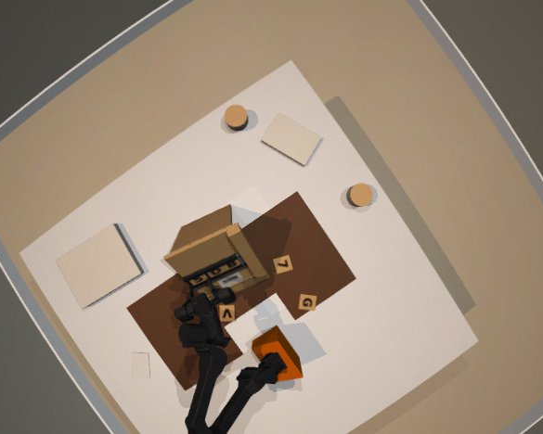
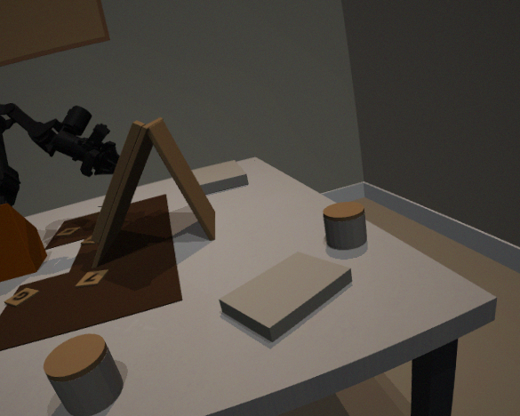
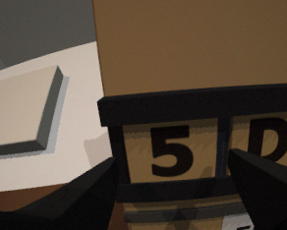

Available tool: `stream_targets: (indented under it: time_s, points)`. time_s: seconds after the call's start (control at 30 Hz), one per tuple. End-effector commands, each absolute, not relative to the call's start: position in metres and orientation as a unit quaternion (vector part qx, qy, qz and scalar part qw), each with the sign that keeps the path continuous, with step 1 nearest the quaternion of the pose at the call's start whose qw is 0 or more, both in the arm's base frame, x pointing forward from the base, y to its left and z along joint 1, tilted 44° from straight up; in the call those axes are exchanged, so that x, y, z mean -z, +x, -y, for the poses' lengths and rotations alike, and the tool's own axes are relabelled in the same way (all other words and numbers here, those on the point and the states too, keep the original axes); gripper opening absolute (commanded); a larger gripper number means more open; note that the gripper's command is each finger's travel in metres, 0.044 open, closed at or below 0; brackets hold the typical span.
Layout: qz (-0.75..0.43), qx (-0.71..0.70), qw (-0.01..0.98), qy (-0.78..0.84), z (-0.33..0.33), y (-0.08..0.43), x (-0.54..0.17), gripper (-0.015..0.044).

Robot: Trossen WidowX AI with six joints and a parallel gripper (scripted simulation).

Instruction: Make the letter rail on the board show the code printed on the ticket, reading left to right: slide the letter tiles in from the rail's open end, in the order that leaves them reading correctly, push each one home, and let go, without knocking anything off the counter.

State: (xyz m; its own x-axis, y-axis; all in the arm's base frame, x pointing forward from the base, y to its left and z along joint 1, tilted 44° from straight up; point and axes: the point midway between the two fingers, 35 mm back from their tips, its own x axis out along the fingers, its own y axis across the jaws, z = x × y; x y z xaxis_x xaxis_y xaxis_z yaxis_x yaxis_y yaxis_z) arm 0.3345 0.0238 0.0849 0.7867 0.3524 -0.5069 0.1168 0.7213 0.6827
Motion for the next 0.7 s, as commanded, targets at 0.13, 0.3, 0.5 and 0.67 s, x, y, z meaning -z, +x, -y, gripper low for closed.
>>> stream_targets:
  time_s: [0.13,0.3,0.5,0.67]
  points:
    - [-0.318,-0.07,0.872,0.365,-0.0215,0.3302,-0.0868,0.0295]
    - [-0.318,-0.07,0.872,0.365,-0.0201,0.328,-0.0872,0.0295]
    - [-0.318,-0.07,0.872,0.365,-0.0186,0.3255,-0.0879,0.0295]
    - [-0.318,-0.069,0.872,0.365,-0.0175,0.3235,-0.0886,0.0295]
